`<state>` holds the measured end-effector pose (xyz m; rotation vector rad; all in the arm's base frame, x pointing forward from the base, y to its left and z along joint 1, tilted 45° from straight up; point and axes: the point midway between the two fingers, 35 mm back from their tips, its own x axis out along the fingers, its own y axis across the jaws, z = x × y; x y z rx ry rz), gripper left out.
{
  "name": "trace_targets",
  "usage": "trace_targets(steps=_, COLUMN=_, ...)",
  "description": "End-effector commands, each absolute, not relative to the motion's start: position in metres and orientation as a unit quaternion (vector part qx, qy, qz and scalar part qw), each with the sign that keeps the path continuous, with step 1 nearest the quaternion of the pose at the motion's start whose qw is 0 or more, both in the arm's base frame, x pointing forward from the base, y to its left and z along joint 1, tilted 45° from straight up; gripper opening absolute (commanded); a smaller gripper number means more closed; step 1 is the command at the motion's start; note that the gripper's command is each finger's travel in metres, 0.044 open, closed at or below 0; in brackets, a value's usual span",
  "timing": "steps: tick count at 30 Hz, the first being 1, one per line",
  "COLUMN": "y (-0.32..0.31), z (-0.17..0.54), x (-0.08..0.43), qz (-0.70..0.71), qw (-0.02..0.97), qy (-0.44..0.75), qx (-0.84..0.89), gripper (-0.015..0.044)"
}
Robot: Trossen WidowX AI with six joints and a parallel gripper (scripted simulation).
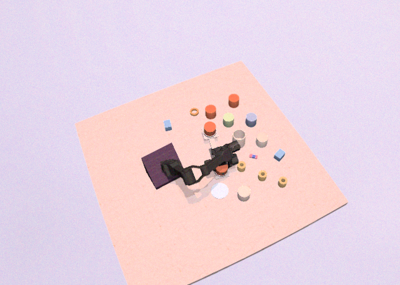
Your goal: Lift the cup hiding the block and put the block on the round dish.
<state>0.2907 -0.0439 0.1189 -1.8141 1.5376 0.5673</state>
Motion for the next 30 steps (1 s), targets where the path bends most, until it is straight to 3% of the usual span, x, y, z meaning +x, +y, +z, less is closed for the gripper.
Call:
trace_targets(steps=1, y=-0.045, z=0.118, x=0.29, qz=0.219, qw=0.34, qy=0.591, qx=-0.698, gripper=0.0308)
trace_targets(steps=13, y=-0.036, z=0.125, x=0.291, qz=0.22, qw=0.341, qy=0.588, qx=-0.699, gripper=0.0)
trace_targets(steps=30, y=-0.019, z=0.14, x=0.289, qz=0.222, qw=0.344, qy=0.583, qx=-0.702, gripper=0.0)
